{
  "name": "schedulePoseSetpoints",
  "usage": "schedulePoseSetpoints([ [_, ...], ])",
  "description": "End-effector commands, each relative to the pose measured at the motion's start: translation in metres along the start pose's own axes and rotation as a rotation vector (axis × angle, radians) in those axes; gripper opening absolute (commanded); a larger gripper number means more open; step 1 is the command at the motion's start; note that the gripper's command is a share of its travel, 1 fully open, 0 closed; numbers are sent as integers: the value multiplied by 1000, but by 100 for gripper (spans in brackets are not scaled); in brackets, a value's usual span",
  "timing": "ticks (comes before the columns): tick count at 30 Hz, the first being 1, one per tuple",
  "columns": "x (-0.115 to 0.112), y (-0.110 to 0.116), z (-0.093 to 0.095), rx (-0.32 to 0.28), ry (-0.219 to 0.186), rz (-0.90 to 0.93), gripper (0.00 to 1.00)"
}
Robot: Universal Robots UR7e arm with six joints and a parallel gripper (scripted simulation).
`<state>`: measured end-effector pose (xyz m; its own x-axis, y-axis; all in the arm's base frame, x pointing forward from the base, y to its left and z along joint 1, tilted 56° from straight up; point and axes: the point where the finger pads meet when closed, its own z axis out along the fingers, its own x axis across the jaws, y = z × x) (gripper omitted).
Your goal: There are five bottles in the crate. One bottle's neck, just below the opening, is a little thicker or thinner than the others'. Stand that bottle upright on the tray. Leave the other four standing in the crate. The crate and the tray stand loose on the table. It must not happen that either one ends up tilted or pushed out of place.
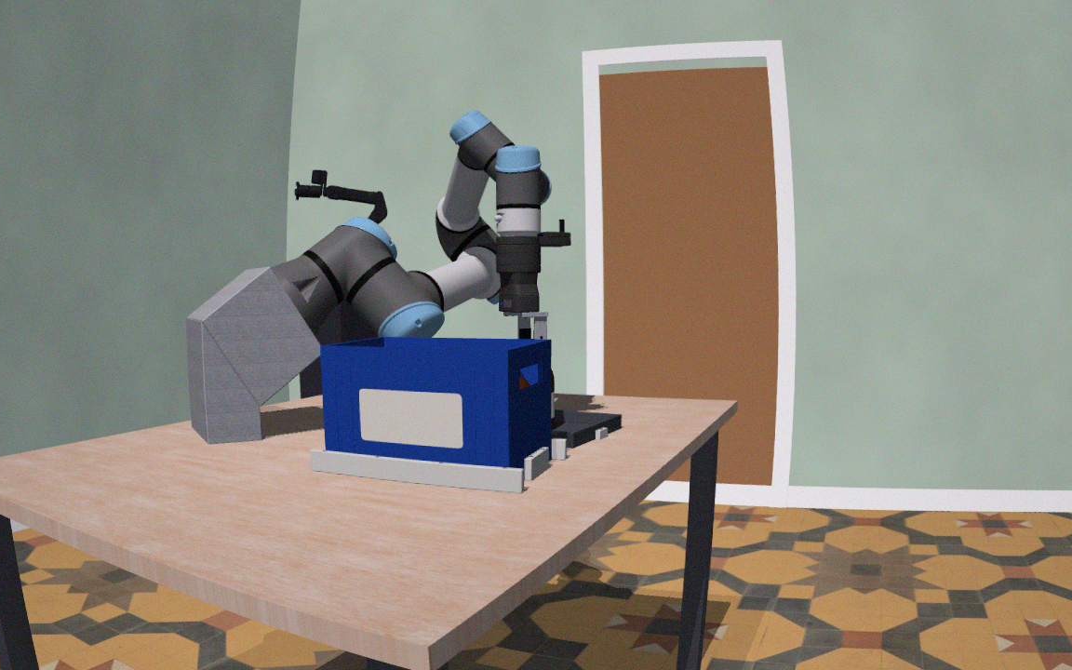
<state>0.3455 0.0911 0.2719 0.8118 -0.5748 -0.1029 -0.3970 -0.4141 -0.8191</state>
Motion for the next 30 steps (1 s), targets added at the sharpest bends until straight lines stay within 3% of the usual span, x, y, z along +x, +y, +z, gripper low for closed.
schedulePoseSetpoints([
  [1,0,0,-3,0,0,0,100],
  [20,0,0,-31,0,0,0,100],
  [30,0,0,-57,0,0,0,100],
])
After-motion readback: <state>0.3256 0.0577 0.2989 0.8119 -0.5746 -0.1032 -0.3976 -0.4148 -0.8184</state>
